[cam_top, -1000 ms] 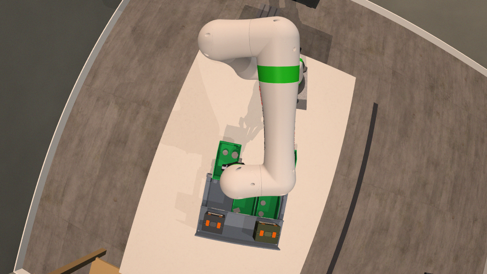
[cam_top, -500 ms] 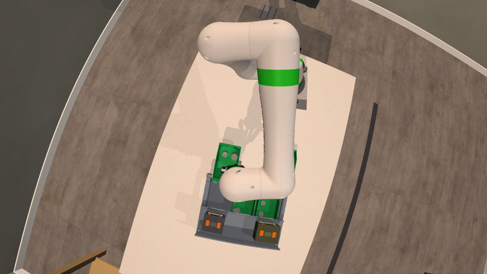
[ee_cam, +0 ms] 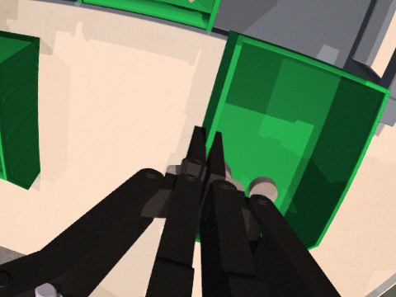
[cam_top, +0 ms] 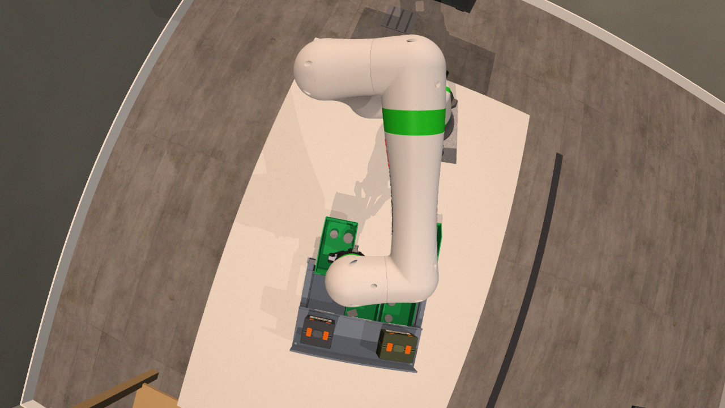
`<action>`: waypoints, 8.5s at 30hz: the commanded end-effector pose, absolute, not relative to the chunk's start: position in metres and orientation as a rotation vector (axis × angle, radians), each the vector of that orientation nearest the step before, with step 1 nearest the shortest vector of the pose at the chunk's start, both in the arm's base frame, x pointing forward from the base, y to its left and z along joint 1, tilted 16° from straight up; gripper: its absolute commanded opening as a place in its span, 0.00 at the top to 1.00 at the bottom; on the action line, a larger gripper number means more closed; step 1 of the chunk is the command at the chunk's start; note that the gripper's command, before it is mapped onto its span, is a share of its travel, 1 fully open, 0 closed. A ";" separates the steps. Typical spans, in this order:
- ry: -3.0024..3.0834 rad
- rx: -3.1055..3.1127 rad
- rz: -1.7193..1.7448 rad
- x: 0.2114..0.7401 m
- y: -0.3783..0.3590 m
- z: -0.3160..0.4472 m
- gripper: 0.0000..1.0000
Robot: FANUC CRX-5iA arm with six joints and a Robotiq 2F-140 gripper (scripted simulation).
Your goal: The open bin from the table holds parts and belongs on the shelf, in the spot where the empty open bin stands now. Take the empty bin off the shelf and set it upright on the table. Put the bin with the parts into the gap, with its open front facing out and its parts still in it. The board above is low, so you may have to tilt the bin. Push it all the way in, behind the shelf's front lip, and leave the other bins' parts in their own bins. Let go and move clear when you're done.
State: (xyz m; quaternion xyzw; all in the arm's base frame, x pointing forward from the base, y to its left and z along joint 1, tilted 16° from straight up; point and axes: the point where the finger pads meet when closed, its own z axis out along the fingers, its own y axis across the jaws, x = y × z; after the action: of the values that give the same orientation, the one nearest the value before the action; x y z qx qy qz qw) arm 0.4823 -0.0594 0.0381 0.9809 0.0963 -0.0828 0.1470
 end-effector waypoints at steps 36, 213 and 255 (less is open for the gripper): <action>0.277 2.823 -0.236 0.522 -0.050 0.039 0.90; 0.288 2.831 -0.170 0.564 -0.046 0.022 0.90; 0.289 2.833 -0.157 0.569 -0.045 0.021 0.90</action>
State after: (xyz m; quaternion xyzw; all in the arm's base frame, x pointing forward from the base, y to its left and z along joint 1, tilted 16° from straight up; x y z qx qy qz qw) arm 0.5678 -0.0451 0.0206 0.9829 0.1002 -0.0559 0.1443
